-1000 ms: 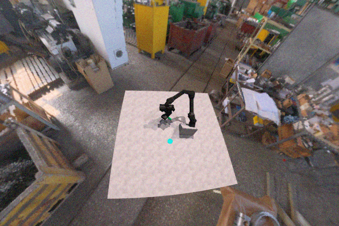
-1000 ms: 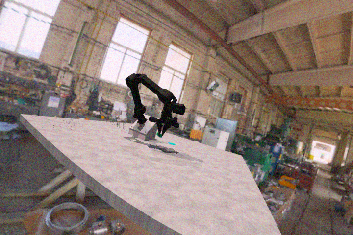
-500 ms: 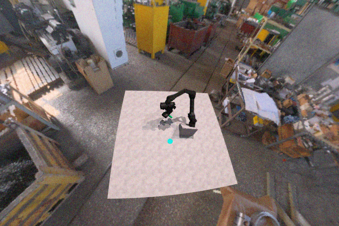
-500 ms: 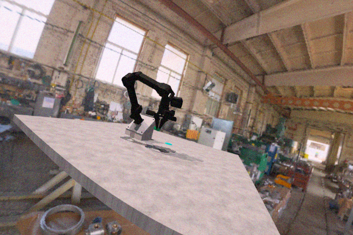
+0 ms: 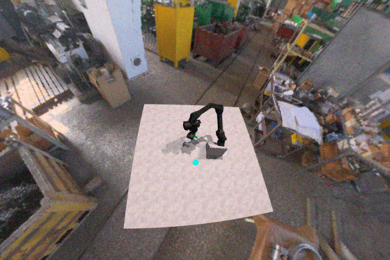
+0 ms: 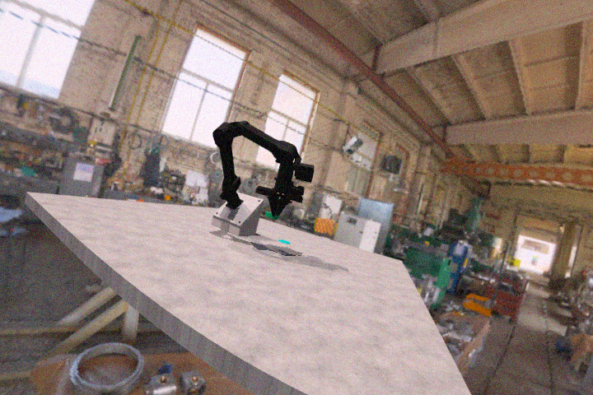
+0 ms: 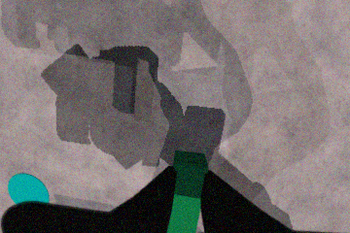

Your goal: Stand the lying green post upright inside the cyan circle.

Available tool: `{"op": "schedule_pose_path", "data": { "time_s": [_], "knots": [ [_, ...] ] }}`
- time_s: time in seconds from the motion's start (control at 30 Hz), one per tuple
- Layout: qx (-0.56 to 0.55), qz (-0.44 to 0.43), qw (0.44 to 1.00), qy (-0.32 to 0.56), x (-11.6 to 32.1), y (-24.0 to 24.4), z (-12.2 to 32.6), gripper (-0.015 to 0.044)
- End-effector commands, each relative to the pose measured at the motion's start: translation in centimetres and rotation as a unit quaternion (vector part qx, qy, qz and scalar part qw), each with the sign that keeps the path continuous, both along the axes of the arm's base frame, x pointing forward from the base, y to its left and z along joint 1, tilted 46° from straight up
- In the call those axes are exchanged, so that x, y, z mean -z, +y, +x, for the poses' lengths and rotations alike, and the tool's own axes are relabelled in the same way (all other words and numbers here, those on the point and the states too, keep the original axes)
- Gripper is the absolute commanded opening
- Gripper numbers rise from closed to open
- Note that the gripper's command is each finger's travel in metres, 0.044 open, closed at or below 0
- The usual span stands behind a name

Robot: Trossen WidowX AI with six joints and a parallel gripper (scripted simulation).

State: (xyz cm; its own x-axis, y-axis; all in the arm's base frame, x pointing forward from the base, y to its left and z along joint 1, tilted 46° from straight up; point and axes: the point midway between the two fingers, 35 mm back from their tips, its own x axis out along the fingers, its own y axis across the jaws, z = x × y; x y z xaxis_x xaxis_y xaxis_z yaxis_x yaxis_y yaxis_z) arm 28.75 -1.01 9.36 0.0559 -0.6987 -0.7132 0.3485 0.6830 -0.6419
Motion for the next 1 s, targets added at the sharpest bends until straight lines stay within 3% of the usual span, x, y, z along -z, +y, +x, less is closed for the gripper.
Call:
{"op": "schedule_pose_path", "data": {
  "time_s": [0.0,0.97],
  "knots": [
    [-0.026,0.004,0.999,0.023,0.7,1.0,0.3,0.0022],
    [-0.232,0.005,0.949,0.214,6.4,8.0,-0.2,0.0022]
  ]
}}
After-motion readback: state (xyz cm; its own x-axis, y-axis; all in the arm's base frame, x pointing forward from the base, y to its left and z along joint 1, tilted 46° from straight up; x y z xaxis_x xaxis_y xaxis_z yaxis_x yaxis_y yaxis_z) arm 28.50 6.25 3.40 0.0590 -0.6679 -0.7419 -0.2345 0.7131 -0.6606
